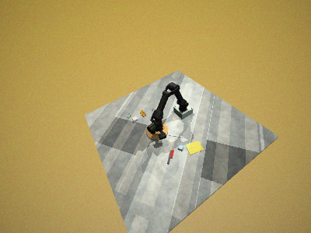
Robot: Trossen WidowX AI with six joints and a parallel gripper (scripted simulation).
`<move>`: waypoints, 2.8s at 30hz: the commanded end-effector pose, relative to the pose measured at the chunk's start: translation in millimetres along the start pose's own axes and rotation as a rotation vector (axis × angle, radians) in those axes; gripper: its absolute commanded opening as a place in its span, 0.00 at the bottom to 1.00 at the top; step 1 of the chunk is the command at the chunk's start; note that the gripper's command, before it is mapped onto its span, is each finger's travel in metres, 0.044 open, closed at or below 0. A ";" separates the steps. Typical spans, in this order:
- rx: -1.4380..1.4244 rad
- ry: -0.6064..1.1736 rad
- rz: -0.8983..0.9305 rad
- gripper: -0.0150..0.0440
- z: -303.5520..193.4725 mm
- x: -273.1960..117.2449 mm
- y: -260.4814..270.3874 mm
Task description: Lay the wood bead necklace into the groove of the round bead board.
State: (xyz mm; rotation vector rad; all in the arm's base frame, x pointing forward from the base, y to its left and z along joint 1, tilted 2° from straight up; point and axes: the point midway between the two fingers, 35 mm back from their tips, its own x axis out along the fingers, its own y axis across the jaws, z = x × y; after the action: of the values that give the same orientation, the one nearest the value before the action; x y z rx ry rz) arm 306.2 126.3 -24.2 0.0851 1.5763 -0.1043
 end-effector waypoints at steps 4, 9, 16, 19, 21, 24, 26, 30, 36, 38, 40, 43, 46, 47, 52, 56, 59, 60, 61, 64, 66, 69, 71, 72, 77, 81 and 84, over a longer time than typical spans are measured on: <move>0.005 0.000 0.000 1.00 0.2 -0.5 0.1; 0.005 0.000 0.000 1.00 0.2 -0.5 0.1; 0.437 -0.001 0.000 0.83 4.6 -16.5 -4.8; 0.731 -0.001 -0.001 0.80 7.1 -27.5 -8.4; 0.854 -0.001 -0.001 0.78 8.0 -32.1 -10.0; 0.869 -0.001 -0.001 0.74 8.2 -32.7 -10.2; 0.869 -0.001 -0.001 0.72 8.2 -32.7 -10.2; 0.869 -0.001 -0.001 0.67 8.2 -32.7 -10.2; 0.869 -0.001 -0.001 0.61 8.2 -23.4 -10.2; 0.869 -0.001 -0.001 0.58 8.1 -16.7 -10.2; 0.861 -0.008 0.011 0.56 11.0 -25.8 -8.3; 0.861 -0.008 0.010 0.53 10.9 -24.2 -8.3; 0.862 -0.007 0.009 0.49 10.7 -20.5 -8.5; 0.863 -0.007 0.008 0.48 10.6 -18.9 -8.5; 0.865 -0.005 0.006 0.46 10.0 -10.9 -9.0; 0.866 -0.004 0.003 0.46 9.4 -4.4 -9.4; 0.867 -0.003 0.002 0.46 8.9 0.4 -9.8; 0.868 -0.002 0.001 0.46 8.7 2.0 -9.9; 0.868 -0.002 0.001 0.46 8.5 3.6 -10.0; 0.869 -0.001 -0.001 0.46 8.0 7.2 -10.3; 0.869 -0.001 -0.001 0.46 8.0 7.4 -10.4; 0.869 -0.001 -0.001 0.46 8.0 7.4 -10.4; 0.864 -0.003 0.004 0.41 9.5 5.3 -9.1; 0.864 -0.003 0.004 0.37 9.5 5.3 -9.1; 0.864 -0.003 0.004 0.25 9.5 5.3 -9.1; 0.864 -0.003 0.004 0.25 9.5 5.3 -9.1; 0.864 -0.003 0.004 0.25 9.5 5.3 -9.1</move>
State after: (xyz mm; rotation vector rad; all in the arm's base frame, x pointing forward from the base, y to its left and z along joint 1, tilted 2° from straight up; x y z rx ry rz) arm 314.3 116.0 -29.7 0.7583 1.4303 -0.7758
